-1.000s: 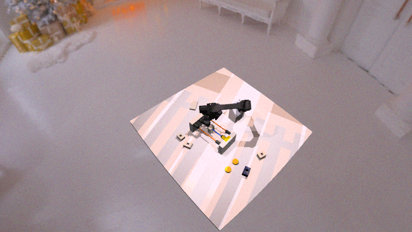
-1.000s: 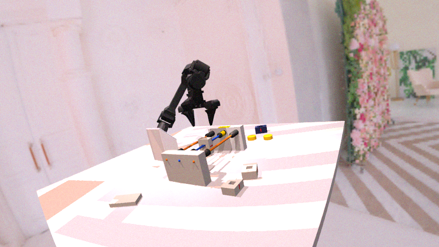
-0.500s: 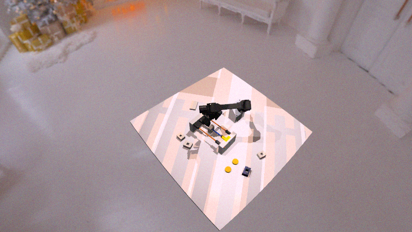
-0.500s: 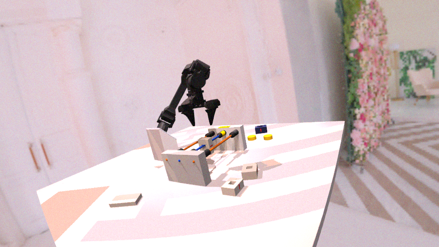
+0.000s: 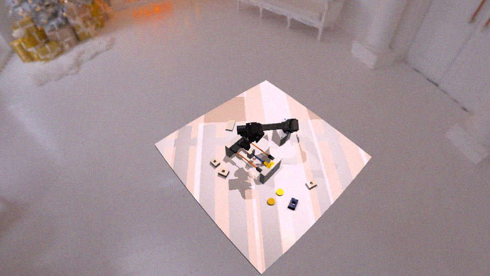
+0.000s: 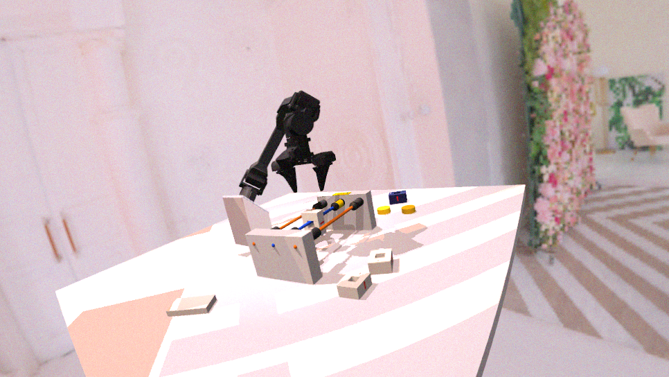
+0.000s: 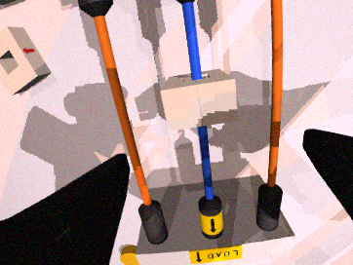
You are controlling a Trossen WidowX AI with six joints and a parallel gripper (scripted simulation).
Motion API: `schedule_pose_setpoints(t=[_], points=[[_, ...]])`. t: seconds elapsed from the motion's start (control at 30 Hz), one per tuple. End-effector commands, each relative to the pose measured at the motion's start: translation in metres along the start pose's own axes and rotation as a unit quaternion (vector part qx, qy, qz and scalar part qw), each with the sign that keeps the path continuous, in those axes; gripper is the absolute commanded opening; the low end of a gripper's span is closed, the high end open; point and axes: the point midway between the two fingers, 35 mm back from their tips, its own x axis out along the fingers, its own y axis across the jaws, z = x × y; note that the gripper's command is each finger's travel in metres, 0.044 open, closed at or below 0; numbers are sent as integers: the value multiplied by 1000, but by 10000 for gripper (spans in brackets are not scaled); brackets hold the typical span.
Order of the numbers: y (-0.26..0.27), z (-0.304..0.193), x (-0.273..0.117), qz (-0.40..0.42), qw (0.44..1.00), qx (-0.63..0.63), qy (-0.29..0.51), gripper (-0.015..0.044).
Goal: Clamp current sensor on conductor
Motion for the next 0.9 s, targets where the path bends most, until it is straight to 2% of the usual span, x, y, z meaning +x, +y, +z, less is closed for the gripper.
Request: schedule_pose_setpoints(t=[0.0,0.17,0.5,0.87], points=[[0,0,-1,-1,1000,-2,-2,440],[-2,-5,0,-3,1000,-12,-13,440],[-37,-65,1,-12,963,-174,-205,440],[-80,-98,-2,63,864,-312,-391,440]])
